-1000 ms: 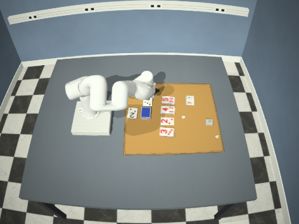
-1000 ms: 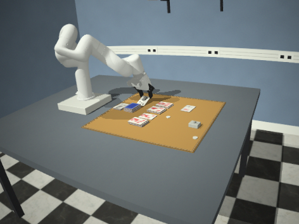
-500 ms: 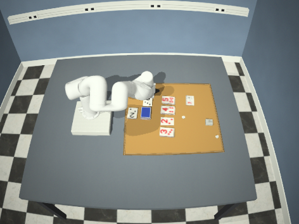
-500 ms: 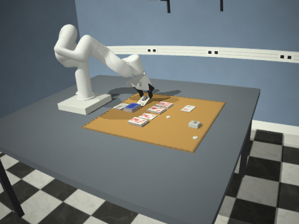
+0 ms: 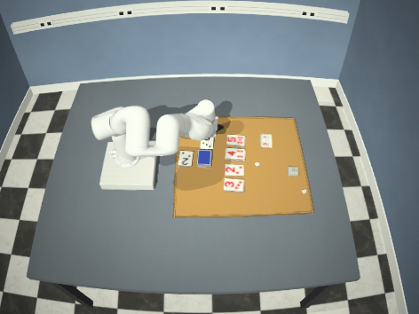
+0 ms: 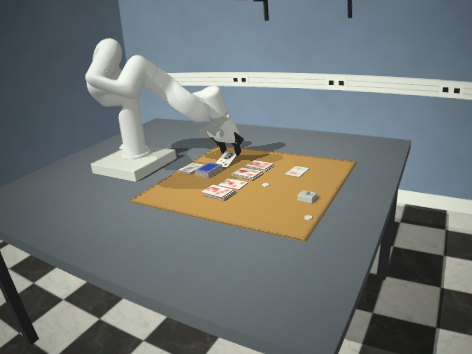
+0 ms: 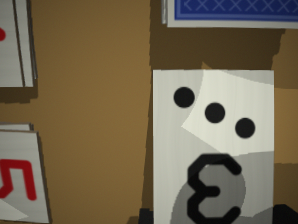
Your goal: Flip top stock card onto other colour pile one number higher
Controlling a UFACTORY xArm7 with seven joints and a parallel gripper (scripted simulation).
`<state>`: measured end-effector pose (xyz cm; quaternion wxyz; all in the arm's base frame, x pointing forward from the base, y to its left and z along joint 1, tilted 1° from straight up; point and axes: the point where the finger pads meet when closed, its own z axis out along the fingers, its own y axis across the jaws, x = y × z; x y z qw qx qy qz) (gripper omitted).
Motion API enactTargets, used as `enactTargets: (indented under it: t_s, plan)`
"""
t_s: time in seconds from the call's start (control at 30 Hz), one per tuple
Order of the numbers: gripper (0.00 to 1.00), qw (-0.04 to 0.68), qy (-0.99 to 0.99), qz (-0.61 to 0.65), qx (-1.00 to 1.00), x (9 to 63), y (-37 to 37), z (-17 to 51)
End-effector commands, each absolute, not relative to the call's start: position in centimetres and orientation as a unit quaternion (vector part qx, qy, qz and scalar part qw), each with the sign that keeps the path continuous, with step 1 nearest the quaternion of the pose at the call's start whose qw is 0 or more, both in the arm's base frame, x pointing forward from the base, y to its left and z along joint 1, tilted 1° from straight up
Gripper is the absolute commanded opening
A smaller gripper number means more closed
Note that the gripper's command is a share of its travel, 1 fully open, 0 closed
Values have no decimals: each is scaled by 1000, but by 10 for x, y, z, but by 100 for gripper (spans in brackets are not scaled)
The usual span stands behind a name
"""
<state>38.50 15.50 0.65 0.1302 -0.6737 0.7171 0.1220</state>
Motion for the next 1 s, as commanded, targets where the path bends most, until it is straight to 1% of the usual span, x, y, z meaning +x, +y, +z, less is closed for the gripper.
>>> enactTargets:
  t_s: [0.0,0.67,0.97]
  plan:
    - [74,131,717,121,-674,386,156,7]
    - [74,99,722,92,-679,386,160,1]
    - [74,64,726,60,-683,387,163,-7]
